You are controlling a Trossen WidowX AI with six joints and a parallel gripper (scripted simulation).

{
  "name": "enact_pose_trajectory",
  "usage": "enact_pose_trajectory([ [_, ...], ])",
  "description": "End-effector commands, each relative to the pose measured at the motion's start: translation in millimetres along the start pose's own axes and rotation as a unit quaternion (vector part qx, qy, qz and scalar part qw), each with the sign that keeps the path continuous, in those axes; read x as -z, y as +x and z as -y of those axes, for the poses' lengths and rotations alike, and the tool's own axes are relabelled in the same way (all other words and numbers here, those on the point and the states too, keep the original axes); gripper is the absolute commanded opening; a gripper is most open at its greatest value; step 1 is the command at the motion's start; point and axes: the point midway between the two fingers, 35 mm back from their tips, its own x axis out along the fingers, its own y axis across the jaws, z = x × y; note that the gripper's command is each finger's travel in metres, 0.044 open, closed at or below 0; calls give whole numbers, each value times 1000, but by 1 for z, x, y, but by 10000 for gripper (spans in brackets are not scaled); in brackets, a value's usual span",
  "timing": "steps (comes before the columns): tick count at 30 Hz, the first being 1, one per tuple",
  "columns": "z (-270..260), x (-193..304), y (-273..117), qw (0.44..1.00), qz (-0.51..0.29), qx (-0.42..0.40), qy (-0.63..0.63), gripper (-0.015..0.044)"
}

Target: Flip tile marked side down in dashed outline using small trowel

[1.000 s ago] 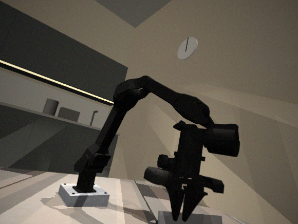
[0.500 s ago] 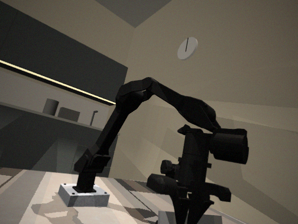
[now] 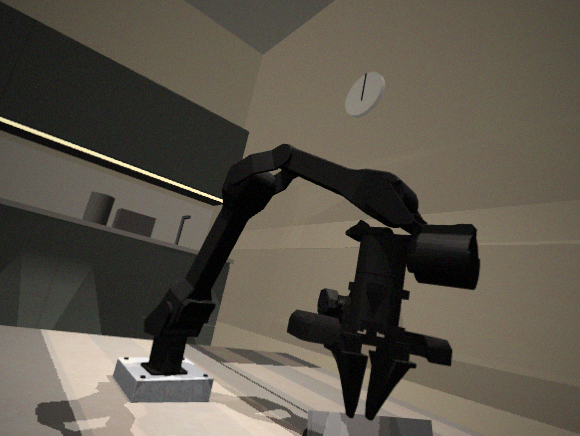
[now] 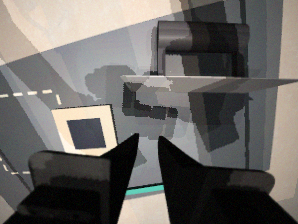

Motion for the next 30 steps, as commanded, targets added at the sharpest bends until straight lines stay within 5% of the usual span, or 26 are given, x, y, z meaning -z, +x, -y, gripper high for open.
enact_pose_trajectory([
  [1,-1,-4,0,998,1,-3,55,100],
  [15,-1,-17,-1,956,1,-3,293,100],
  [30,-2,-32,-2,849,1,-3,529,100],
])
